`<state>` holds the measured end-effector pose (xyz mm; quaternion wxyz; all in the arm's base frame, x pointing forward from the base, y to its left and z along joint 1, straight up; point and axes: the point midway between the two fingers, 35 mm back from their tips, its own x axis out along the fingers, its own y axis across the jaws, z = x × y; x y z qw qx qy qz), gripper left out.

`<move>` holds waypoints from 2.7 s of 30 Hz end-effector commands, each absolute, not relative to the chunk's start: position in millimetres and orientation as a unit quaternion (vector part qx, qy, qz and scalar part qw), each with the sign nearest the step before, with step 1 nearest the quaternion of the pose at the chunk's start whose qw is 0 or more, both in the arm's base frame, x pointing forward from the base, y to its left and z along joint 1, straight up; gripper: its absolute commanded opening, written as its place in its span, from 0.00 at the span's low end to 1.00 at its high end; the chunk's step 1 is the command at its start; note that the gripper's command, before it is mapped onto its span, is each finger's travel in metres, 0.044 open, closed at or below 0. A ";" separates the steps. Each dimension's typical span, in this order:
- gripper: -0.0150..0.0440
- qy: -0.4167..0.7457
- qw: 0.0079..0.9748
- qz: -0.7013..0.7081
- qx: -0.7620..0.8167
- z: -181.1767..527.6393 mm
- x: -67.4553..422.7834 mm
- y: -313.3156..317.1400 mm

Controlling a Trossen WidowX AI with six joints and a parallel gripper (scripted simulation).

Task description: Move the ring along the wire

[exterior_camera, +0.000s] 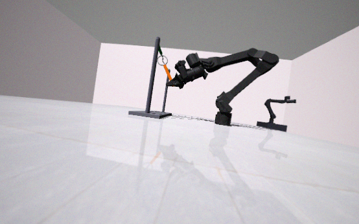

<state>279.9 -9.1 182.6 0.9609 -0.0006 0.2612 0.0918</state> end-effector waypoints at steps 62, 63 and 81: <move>0.00 0.217 0.976 0.033 -0.017 168.0 271.7 50.2; 0.00 0.217 0.976 0.032 -0.015 168.0 271.6 51.8; 0.00 0.216 0.976 0.028 -0.005 168.0 270.2 72.1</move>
